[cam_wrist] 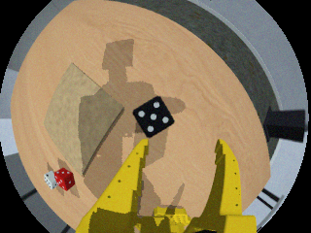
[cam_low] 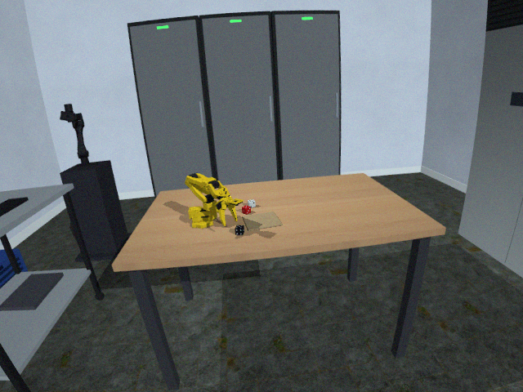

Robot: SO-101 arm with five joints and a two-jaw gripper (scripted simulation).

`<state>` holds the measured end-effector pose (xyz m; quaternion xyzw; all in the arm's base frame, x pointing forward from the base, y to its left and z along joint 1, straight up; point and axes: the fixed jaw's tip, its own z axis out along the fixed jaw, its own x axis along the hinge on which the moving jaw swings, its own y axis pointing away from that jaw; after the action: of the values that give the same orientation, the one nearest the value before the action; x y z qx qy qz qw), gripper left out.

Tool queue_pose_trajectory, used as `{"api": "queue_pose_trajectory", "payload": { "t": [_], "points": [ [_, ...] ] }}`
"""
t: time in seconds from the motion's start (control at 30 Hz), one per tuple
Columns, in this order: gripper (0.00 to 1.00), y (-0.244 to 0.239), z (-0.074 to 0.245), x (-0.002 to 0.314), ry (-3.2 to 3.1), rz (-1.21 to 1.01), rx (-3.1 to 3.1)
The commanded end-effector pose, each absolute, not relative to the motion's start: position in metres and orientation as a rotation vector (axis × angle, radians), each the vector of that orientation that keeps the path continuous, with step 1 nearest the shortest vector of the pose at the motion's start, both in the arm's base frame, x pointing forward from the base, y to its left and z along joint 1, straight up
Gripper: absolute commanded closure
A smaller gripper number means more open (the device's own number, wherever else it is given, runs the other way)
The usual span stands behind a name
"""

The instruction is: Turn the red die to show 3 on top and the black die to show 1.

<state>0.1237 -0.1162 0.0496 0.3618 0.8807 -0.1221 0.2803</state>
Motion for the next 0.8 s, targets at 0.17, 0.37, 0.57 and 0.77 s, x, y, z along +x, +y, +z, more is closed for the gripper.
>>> {"api": "queue_pose_trajectory", "payload": {
  "t": [0.17,0.37,0.57,0.77],
  "points": [
    [0.65,-0.118,0.054,0.127,2.339,-0.341,0.936],
    [0.65,-0.117,0.054,0.127,2.34,-0.34,0.935],
    [0.65,-0.111,0.054,0.132,2.357,-0.321,0.879],
    [0.65,-0.089,0.054,0.147,2.408,-0.259,0.693]
  ]
}}
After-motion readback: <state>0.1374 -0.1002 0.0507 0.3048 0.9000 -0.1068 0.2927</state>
